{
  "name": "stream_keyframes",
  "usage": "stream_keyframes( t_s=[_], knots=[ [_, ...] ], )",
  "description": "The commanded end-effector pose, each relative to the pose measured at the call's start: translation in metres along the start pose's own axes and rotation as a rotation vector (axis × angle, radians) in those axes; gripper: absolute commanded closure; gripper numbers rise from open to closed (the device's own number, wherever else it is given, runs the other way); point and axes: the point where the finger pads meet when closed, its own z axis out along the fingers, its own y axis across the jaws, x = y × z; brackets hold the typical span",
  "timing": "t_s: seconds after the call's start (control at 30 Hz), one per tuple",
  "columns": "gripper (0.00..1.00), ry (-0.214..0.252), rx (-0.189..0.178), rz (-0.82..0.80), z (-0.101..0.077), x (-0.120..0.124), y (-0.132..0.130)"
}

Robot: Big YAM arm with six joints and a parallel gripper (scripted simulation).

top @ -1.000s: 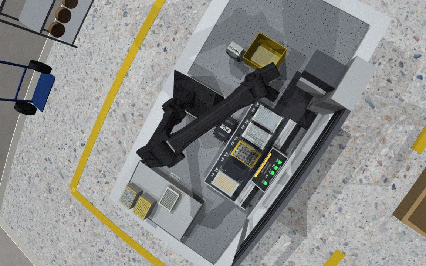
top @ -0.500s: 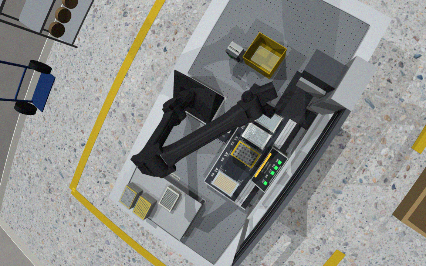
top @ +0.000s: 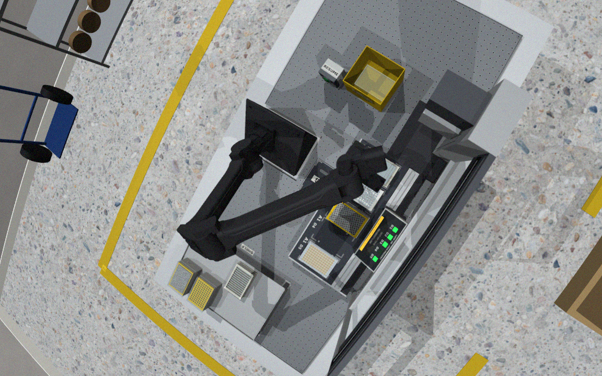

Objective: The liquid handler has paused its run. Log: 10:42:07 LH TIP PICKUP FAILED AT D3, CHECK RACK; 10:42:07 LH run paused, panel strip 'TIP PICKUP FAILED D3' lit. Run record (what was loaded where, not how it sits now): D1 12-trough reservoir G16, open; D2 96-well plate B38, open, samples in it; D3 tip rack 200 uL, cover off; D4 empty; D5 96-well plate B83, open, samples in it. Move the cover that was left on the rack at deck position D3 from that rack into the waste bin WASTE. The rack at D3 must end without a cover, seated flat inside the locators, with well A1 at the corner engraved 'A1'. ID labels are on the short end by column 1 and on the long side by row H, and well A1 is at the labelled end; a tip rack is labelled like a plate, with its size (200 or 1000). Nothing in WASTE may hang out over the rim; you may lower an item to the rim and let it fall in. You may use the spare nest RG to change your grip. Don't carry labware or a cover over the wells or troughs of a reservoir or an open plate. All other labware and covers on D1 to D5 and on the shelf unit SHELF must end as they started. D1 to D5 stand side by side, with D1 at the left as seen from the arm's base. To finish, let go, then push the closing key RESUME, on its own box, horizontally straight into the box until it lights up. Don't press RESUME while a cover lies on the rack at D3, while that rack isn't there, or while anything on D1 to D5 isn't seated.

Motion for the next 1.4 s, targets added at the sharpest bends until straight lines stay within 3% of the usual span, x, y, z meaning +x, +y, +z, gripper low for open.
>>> stream_keyframes(
  t_s=[0.0, 0.33, 0.43, 0.9, 1.0, 1.23, 1.3, 1.33, 1.37],
  knots=[
    [0.00, 0.006, -0.001, -0.017, -0.001, -0.007, -0.020],
    [0.00, -0.024, -0.023, 0.014, -0.015, -0.043, -0.067],
    [0.00, -0.017, -0.017, 0.007, -0.011, -0.043, -0.071],
    [0.00, -0.024, -0.015, 0.015, -0.013, -0.068, -0.142],
    [0.00, -0.008, -0.007, -0.001, -0.007, -0.069, -0.140],
    [0.00, -0.025, -0.011, 0.016, -0.013, -0.081, -0.181],
    [0.00, -0.024, -0.013, 0.016, -0.013, -0.081, -0.181],
    [0.00, -0.011, -0.007, 0.003, -0.008, -0.081, -0.175],
    [0.00, 0.012, 0.005, -0.022, 0.011, -0.068, -0.166]
  ],
)
